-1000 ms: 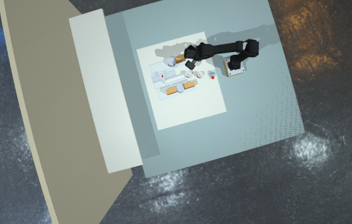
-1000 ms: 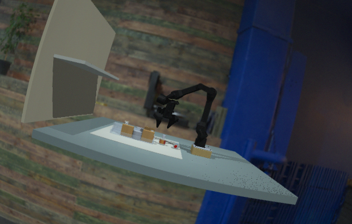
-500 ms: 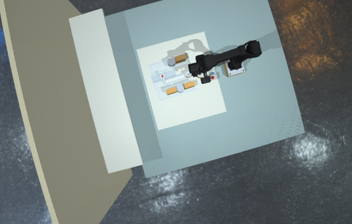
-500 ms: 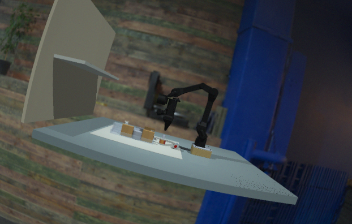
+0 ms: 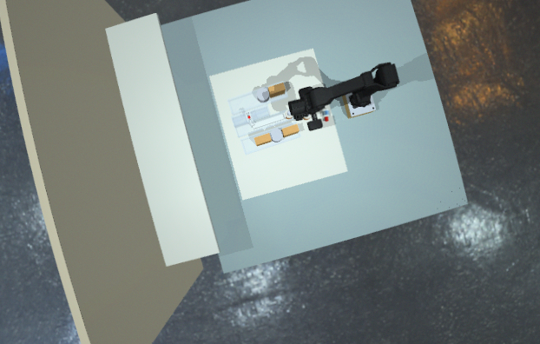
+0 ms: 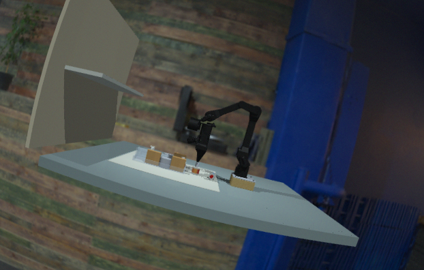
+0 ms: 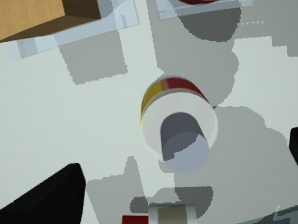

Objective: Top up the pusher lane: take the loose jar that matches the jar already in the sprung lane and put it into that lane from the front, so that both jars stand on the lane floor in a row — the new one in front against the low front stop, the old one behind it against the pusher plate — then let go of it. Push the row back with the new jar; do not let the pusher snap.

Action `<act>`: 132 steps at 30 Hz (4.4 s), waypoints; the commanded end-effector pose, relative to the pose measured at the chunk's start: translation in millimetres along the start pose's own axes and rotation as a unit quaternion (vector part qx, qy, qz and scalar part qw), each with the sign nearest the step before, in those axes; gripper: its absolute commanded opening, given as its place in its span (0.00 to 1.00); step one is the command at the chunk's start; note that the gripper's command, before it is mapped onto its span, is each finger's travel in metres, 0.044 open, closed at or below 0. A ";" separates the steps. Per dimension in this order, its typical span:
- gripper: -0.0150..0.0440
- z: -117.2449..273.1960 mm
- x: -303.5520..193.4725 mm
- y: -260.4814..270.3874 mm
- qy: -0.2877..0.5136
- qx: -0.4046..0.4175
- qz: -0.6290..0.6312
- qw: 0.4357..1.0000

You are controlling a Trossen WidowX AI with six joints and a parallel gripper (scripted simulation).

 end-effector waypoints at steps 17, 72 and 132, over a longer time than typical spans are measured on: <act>1.00 -35.1 -1.8 0.5 0.004 0.001 0.001 1.000; 0.25 52.1 4.9 -9.8 0.004 0.000 0.003 1.000; 0.25 -22.0 50.5 -20.2 0.002 0.000 0.027 1.000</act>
Point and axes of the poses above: the point midway between the two fingers, 35 mm back from their tips, its own z axis back along the fingers, its own y axis across the jaws, x = y × z, the point moved 4 cm from there along z, back along the fingers, and after that the axes turned 8 degrees about -z, right-handed, at the moved point
